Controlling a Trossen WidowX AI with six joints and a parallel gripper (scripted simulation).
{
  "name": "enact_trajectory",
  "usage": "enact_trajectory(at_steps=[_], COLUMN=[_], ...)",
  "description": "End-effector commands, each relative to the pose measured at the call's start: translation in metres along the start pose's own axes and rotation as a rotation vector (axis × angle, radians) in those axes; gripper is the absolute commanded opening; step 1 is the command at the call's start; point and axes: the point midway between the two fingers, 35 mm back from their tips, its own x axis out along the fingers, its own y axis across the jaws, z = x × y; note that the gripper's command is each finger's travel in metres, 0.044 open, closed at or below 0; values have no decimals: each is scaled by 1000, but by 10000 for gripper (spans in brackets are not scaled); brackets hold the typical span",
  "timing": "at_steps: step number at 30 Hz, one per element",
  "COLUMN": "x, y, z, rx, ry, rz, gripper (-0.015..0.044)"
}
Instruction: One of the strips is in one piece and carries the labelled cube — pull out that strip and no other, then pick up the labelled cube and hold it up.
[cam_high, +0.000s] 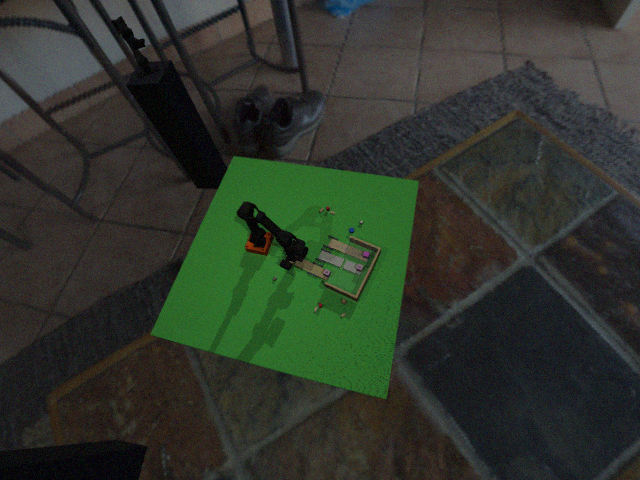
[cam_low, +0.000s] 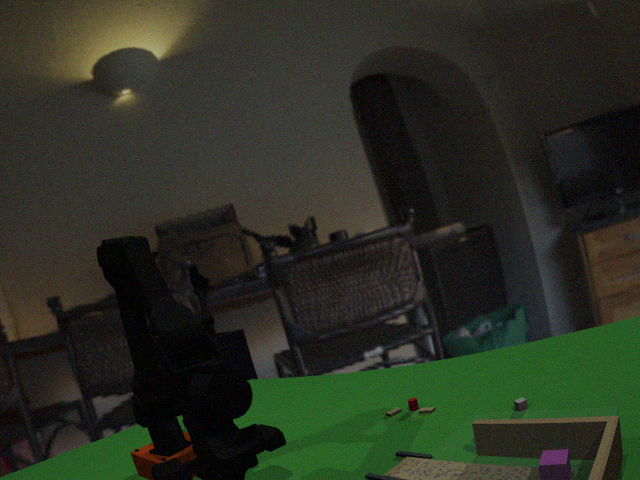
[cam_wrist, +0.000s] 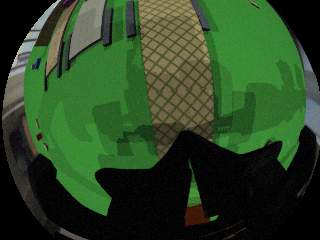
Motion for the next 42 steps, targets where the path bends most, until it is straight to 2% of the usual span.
enact_trajectory(at_steps=[1,14,42], x=[4,4,4], y=[-1,-1,-1], z=[-16,-32,-32], rx=[5,5,5], ry=[32,33,33], rz=[-2,-2,-2], gripper=[0,0,0])
